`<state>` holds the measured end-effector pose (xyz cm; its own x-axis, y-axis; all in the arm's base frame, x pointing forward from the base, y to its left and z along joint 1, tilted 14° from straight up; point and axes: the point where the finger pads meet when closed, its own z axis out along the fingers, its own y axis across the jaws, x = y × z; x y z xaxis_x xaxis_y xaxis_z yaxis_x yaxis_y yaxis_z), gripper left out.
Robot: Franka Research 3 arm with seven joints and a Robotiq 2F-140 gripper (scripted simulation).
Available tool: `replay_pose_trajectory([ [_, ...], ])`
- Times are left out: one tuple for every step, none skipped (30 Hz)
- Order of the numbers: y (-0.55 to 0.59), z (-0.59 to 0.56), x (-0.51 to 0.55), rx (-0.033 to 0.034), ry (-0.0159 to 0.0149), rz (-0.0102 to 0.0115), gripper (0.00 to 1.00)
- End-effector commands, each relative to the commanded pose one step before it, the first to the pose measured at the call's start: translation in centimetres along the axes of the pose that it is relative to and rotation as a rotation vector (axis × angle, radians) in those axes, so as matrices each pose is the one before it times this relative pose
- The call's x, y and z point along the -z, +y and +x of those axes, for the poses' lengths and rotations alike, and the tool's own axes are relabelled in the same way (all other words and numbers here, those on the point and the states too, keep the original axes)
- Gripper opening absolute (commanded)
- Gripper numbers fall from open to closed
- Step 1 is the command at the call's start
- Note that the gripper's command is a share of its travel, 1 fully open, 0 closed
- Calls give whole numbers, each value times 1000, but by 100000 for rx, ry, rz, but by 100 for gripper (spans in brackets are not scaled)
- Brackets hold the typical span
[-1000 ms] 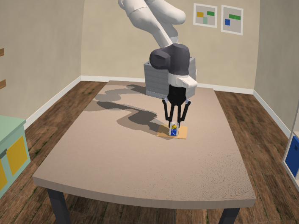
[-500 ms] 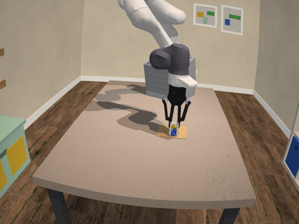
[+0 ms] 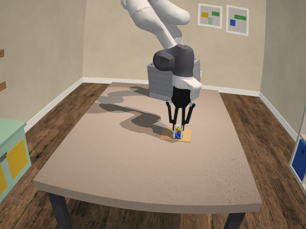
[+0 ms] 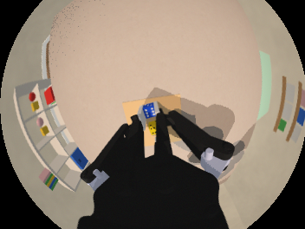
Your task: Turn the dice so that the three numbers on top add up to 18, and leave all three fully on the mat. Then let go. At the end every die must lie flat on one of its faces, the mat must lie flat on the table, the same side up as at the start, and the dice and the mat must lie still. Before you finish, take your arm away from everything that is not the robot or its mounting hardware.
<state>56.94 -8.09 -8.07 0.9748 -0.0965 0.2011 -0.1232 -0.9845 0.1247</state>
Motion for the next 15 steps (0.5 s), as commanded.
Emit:
replay_pose_trajectory([
  [-157,71,-45,-85,175,133,13],
  [0,0,-20,0,0,0,13],
  [0,0,-22,0,0,0,13],
  [0,0,0,0,0,0,13],
  [0,0,0,0,0,0,13],
  [0,0,-24,0,0,0,13],
  [0,0,-26,0,0,0,13],
  [0,0,-26,0,0,0,13],
  [0,0,-27,0,0,0,13],
  [0,0,-26,0,0,0,13],
  [0,0,-24,0,0,0,13],
  [0,0,-22,0,0,0,13],
  [0,0,-20,0,0,0,13],
  [0,0,-17,0,0,0,13],
  [0,0,-13,0,0,0,13],
])
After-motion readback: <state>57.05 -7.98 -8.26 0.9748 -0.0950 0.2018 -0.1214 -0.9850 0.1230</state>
